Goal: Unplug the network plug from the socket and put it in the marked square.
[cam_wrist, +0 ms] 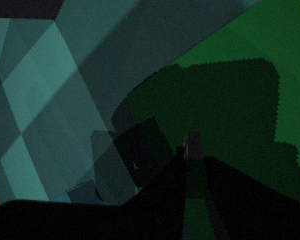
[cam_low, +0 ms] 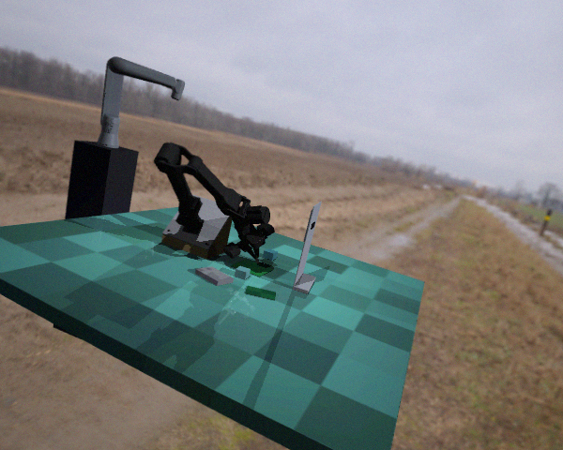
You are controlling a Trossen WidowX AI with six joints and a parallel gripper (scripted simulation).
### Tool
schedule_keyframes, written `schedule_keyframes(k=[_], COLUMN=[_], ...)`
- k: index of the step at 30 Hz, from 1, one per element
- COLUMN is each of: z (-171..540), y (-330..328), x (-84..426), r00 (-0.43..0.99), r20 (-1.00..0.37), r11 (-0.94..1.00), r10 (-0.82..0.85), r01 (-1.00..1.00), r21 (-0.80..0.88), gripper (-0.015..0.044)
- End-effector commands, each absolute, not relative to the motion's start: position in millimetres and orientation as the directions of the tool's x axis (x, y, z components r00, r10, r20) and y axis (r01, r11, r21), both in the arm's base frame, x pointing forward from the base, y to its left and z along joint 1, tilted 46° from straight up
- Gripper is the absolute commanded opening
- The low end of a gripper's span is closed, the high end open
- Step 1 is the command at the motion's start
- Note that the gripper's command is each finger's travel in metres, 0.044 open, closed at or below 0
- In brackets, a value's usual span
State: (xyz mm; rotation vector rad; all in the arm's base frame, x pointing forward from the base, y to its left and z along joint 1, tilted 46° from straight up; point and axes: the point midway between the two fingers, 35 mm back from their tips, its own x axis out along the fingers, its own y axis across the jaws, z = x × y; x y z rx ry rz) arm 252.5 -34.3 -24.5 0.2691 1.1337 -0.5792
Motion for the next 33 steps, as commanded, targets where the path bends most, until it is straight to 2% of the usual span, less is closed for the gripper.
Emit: schedule_keyframes(k=[1, 28, 33], z=[-30.5, -37.7, -37.7], y=[-39.2, -49.2, -49.2], x=[249.5, 247.9, 247.9], r00=[0.293, 0.293, 0.293], r20=[-0.910, -0.908, -0.908], r11=[0.826, 0.823, 0.823], r10=[-0.294, -0.299, -0.299], r01=[0.557, 0.561, 0.561], r21=[-0.087, -0.090, -0.090], gripper=[0.0000, 0.0000, 0.0131])
